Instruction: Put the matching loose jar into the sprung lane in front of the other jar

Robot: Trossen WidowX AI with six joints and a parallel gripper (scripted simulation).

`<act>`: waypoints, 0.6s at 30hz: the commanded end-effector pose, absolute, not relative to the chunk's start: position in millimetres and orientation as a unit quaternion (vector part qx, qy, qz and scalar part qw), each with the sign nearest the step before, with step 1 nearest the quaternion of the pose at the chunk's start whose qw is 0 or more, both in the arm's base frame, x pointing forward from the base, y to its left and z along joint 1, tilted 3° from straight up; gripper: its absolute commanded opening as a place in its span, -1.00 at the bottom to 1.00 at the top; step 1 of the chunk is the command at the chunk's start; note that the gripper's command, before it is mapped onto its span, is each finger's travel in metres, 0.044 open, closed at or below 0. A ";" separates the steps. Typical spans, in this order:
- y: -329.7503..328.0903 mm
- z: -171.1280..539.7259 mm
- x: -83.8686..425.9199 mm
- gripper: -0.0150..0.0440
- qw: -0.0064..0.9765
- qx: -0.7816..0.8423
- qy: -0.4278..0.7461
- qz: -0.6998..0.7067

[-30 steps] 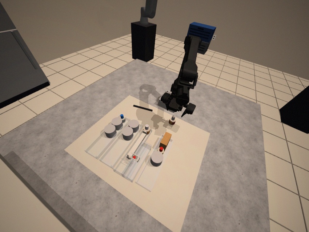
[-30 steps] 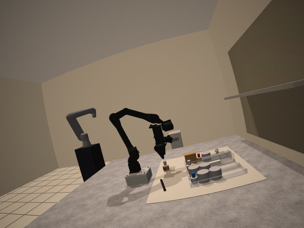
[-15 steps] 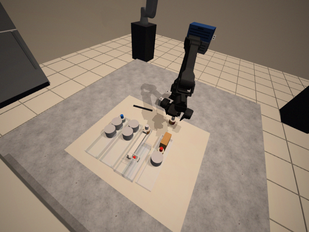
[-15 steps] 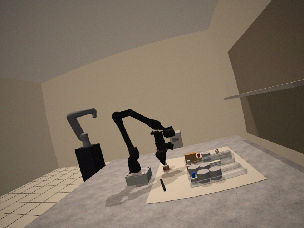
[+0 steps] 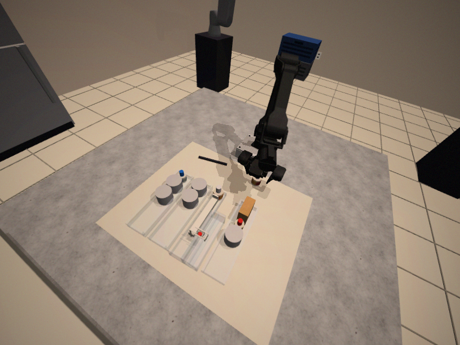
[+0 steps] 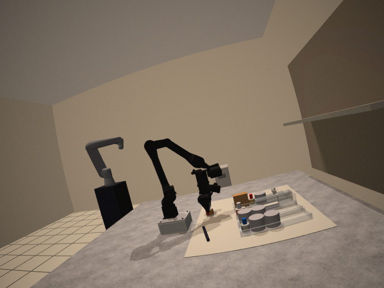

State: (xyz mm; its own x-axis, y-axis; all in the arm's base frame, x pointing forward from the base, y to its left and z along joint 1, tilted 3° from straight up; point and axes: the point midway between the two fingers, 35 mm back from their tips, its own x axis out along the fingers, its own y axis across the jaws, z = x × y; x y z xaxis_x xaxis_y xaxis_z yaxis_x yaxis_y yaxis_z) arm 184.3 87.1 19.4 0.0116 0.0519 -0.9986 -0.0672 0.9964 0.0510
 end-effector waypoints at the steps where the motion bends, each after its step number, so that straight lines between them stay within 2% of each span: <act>1: 87.6 12.2 183.3 1.00 0.710 -0.004 0.703 0.042; 4: 87.6 9.9 183.1 1.00 0.710 -0.004 0.703 0.042; 14: 87.6 9.9 183.1 0.11 0.710 -0.004 0.703 0.042; 18: 87.6 9.9 183.1 0.02 0.710 -0.004 0.703 0.042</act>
